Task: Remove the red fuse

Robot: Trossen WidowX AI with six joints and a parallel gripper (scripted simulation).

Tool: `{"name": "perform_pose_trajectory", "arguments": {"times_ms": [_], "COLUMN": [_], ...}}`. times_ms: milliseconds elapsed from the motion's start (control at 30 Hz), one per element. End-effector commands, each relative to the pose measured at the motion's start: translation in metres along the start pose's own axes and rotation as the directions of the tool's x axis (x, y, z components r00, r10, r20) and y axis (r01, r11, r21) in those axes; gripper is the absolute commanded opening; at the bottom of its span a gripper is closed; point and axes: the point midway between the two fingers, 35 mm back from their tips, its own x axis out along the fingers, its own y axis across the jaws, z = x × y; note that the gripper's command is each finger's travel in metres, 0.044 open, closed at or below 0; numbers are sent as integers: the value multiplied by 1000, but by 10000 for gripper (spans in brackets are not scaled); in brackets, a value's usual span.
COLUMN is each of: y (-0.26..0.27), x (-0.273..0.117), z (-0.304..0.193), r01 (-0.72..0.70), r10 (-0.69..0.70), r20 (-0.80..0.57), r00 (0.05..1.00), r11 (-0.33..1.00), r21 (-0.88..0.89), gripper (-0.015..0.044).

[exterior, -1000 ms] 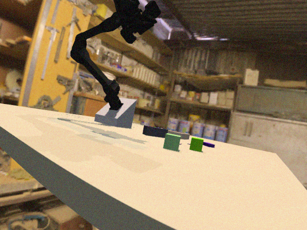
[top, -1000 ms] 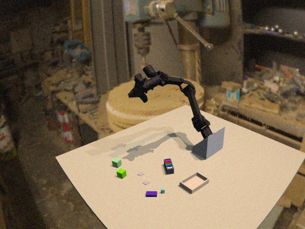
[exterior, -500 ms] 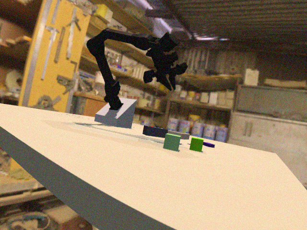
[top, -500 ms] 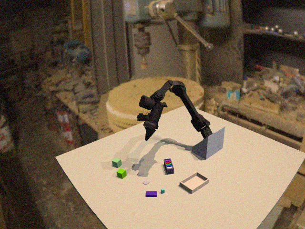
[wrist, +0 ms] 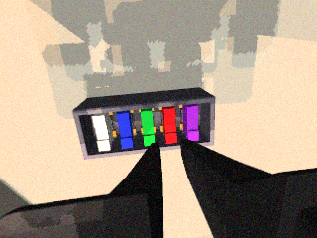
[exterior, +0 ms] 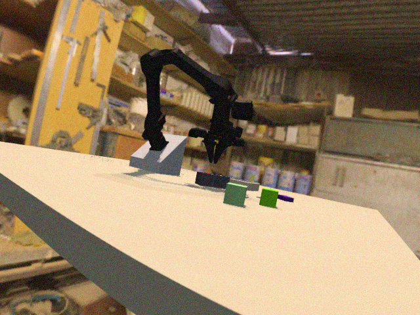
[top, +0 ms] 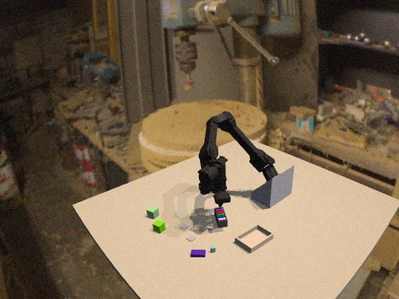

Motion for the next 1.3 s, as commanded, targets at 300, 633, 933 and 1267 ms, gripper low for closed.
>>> {"name": "perform_pose_trajectory", "arguments": {"times_ms": [300,633,933,1267], "y": [-3,-4,-5,-6], "x": [11,20,29,33], "z": [-2,-2,-2,-2], "r01": [18,18,19,19], "r10": [-18,-18,-19,-19], "r20": [-8,-8,-8,-7], "r00": [1000,1000,1000,1000], "r11": [1000,1000,1000,1000], "r21": [-4,-4,-4,-4], "gripper": [64,64,64,64]}}
